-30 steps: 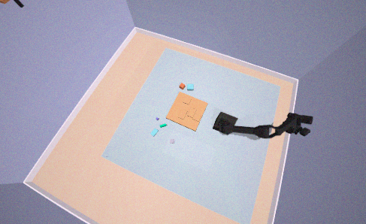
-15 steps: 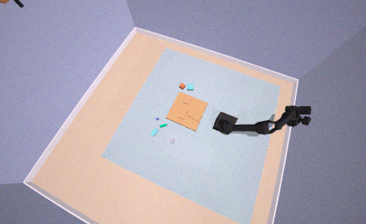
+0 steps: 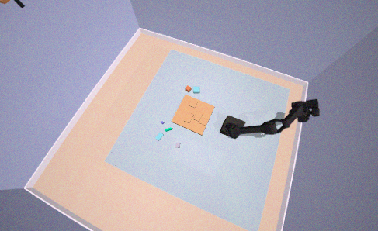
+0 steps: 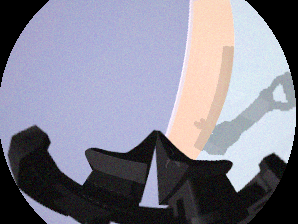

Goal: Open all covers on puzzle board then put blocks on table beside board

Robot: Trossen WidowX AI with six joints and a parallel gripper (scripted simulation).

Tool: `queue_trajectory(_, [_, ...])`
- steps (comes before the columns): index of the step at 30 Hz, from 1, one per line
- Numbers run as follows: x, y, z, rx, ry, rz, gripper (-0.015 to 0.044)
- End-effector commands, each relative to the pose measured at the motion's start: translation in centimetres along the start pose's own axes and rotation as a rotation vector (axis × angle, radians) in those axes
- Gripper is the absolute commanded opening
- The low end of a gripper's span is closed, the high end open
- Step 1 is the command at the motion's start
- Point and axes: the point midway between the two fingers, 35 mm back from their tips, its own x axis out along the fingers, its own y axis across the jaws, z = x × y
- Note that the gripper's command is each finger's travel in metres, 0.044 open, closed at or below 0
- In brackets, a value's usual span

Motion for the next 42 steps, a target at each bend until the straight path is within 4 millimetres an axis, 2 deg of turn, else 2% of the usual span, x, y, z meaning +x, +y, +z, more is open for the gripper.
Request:
queue_trajectory(1, [-1.2,-0.4,-1.2,-0.081,0.034,0.005,0.0])
queue_trajectory(22, [-10.1,-2.1,-8.9,-0.488,0.265,0.108,0.0])
queue_trajectory(42, [-19.2,-6.1,-14.7,-0.886,0.462,0.236,0.0])
